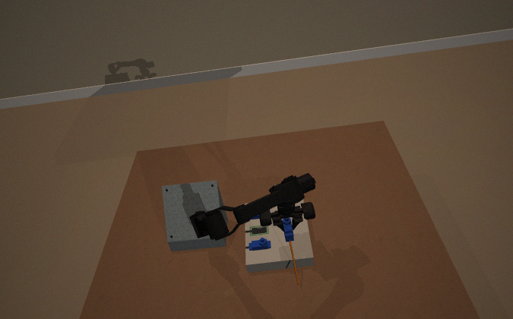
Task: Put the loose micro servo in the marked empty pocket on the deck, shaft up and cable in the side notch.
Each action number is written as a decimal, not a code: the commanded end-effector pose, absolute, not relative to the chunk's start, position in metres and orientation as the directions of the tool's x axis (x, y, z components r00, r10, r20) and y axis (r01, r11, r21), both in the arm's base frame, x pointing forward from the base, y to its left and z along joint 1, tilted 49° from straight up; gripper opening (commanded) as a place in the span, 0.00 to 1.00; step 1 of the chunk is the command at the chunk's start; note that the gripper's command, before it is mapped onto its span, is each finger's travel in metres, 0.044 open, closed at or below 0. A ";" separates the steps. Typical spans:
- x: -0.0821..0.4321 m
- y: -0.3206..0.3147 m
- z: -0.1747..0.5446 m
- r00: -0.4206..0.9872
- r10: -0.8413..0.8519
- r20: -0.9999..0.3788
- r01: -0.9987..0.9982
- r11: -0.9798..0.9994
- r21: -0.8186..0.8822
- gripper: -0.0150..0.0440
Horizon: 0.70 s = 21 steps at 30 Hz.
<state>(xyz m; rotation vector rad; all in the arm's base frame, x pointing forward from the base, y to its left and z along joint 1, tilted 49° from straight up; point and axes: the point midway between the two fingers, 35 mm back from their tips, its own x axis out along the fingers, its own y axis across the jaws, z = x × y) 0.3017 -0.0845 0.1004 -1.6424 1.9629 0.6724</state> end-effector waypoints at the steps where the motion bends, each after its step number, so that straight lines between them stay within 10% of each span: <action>1: 0.292 -0.076 0.100 -0.142 -0.742 -0.655 -0.988 0.147 0.047 0.25; 21: 0.294 -0.030 0.047 -0.141 -0.741 -0.657 -0.988 0.147 0.046 0.25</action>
